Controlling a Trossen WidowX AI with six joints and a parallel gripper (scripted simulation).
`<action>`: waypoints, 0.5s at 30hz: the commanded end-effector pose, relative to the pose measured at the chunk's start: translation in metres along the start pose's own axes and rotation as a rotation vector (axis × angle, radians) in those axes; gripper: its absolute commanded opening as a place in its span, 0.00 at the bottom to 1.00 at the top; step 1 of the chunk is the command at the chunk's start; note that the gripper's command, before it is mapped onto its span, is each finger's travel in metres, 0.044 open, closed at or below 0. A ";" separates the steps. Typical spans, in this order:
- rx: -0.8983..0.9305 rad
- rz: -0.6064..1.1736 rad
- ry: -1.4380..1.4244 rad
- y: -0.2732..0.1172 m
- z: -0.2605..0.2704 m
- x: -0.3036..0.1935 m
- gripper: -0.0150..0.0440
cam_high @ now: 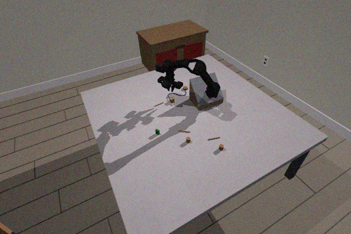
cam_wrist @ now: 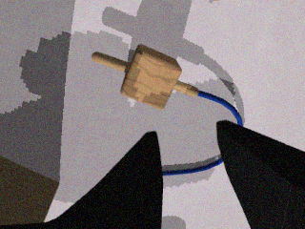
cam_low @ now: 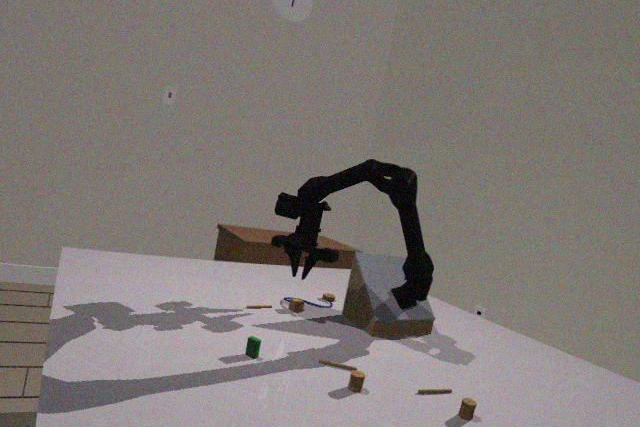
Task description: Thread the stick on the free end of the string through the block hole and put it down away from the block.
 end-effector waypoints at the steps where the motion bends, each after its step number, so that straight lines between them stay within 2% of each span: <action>1: 0.008 -0.010 0.813 0.000 0.012 0.012 0.46; 15: 0.023 -0.001 1.655 0.001 0.024 0.023 0.46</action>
Point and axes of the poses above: the point midway between the two fingers, 35 mm back from their tips, its own y axis out along the fingers, its own z axis across the jaws, x = y × z, the point moved 10 cm from there along -y, back along the fingers, and after that the axes turned 13 degrees about -y, right-handed, at the moved point
